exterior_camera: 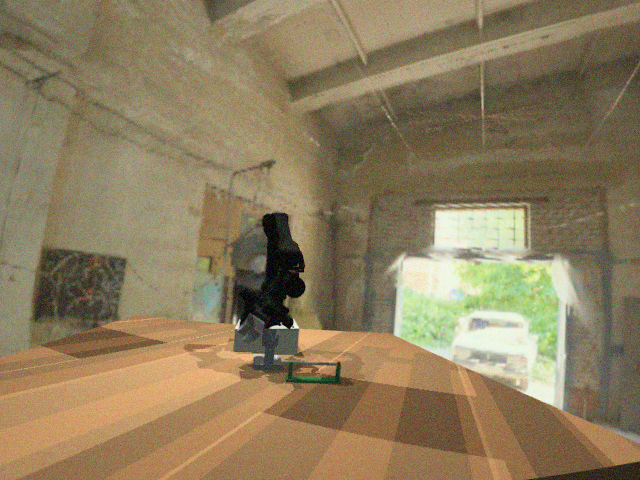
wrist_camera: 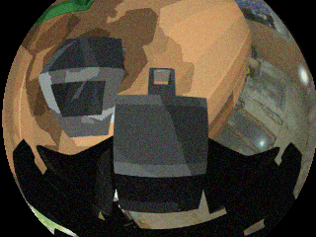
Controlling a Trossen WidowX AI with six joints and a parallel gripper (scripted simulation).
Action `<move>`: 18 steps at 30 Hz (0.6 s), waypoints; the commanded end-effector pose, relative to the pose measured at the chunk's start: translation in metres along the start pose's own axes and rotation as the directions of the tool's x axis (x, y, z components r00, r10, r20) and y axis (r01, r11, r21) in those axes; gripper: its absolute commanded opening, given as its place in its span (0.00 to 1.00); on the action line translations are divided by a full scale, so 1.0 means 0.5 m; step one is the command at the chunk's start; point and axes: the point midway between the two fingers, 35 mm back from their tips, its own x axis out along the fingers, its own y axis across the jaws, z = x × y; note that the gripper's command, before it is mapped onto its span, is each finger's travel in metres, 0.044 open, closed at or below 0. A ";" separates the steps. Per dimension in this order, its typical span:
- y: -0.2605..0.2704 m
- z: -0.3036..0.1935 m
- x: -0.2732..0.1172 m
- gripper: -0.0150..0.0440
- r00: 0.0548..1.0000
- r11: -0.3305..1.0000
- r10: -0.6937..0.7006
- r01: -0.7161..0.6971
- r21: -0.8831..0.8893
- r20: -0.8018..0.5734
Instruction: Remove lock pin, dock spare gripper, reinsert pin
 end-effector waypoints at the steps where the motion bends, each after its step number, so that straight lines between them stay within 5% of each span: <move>1: 0.001 -0.012 -0.007 0.25 0.999 0.998 -0.049 0.048 -0.041 -0.019; 18: 0.021 -0.042 -0.058 0.25 0.970 0.911 -0.241 0.223 -0.346 -0.009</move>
